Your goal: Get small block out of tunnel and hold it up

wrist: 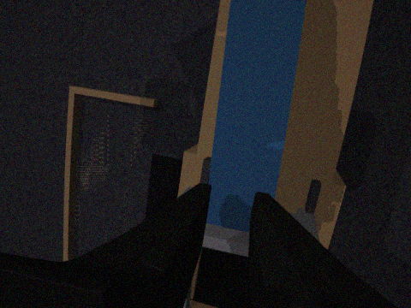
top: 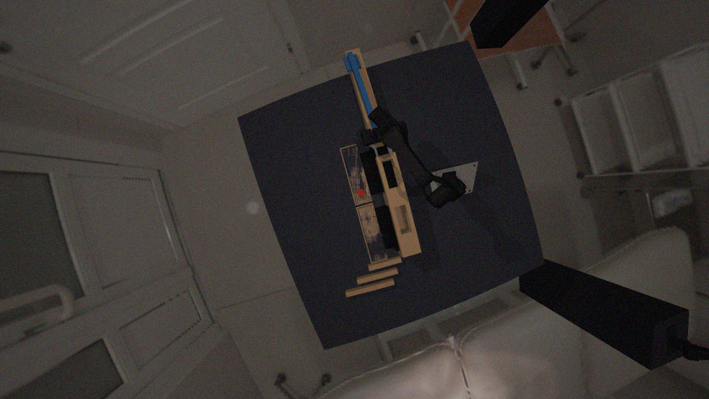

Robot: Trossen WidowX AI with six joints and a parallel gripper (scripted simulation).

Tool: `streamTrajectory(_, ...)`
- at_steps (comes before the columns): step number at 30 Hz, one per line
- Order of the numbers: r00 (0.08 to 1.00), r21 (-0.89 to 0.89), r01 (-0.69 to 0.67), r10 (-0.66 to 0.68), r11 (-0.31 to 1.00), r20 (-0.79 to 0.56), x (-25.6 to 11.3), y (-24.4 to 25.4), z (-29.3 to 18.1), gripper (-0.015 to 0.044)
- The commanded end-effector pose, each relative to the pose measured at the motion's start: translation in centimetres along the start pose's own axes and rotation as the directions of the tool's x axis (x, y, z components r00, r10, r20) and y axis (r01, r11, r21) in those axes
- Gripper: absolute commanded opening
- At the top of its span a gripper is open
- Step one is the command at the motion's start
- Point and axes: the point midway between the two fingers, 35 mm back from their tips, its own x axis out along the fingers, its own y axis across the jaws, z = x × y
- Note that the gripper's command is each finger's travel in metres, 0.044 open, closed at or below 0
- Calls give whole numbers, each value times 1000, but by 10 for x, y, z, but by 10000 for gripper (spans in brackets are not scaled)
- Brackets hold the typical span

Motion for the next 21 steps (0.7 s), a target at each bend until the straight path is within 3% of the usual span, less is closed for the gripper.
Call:
streamTrajectory(1, 1000, 0, 0, 0, 1000, 0, 0, 0, 0, 157)
streamTrajectory(12, 1000, 5, -7, 7, 1000, 5, -36, 6, 7, 440)
streamTrajectory(16, 1000, 60, 1, 0, 998, -10, -29, 11, -2, 440)
streamTrajectory(21, 997, 408, 61, -39, 911, -62, -32, 57, -49, 440)
